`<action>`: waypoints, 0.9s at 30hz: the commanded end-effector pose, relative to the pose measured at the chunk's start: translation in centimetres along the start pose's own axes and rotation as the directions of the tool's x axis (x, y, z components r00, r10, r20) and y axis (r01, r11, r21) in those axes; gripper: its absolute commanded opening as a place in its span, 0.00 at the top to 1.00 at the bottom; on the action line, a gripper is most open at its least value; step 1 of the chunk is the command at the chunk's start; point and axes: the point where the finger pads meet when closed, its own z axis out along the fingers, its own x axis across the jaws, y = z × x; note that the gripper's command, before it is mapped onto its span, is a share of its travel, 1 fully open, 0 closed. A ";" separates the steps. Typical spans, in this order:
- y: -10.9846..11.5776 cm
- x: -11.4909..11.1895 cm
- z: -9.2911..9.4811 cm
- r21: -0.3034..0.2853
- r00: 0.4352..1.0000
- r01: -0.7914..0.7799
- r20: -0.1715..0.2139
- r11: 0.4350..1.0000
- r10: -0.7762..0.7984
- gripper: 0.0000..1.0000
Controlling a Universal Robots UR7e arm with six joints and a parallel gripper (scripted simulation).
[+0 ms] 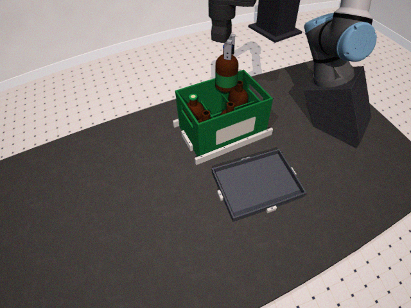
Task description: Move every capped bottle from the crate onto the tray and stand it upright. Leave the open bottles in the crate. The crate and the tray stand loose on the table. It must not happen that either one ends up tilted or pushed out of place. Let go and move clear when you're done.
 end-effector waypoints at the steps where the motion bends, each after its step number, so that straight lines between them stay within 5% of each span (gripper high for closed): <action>1: -0.8 0.0 -0.1 -0.001 1.000 -0.002 0.000 1.000 0.002 1.00; 11: -3.6 0.1 -0.2 -0.003 1.000 -0.003 0.000 1.000 0.003 1.00; 14: -2.6 0.2 -0.1 -0.001 1.000 -0.001 -0.001 1.000 0.001 1.00; 27: -5.1 1.4 -0.2 -0.002 1.000 -0.003 0.000 1.000 0.003 1.00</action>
